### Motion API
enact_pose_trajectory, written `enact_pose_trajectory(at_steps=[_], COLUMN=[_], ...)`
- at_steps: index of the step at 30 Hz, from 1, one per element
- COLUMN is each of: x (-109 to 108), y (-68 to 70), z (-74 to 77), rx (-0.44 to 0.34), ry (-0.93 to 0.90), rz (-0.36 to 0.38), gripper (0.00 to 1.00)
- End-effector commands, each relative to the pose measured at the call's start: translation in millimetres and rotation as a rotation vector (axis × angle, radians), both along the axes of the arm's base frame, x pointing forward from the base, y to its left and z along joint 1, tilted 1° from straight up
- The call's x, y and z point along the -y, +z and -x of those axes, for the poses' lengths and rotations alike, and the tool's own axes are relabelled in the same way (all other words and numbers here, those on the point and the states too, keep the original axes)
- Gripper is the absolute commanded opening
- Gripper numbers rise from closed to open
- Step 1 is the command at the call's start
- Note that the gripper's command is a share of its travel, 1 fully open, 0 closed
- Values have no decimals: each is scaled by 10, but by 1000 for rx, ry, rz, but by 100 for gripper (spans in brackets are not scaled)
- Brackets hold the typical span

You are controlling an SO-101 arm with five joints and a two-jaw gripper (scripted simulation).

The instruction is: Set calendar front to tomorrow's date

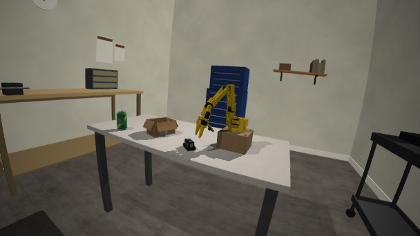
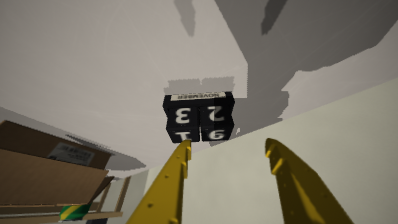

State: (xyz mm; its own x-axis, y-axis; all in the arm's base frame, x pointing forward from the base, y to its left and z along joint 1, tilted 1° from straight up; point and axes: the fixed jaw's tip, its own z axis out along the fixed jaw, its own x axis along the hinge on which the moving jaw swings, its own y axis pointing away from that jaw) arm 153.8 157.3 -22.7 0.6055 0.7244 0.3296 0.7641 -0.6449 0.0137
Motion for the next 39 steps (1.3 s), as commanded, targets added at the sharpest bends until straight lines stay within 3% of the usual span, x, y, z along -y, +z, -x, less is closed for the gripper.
enact_pose_trajectory(at_steps=[1, 6, 10, 17, 19, 24, 28, 39], x=[19, 9, -42, -197, -197, -278, -306, -314], y=[-13, 5, 105, 498, 498, 823, 999, 1067], z=[-8, -17, -65, -208, -208, -283, -309, -317], rx=[-7, 0, 34, 163, 163, 261, 313, 332], ry=[1, 1, 1, 0, 0, 0, 0, -1], rz=[11, 4, -34, -173, -173, -279, -335, -356], gripper=[30, 30, 31, 32, 32, 34, 35, 35])
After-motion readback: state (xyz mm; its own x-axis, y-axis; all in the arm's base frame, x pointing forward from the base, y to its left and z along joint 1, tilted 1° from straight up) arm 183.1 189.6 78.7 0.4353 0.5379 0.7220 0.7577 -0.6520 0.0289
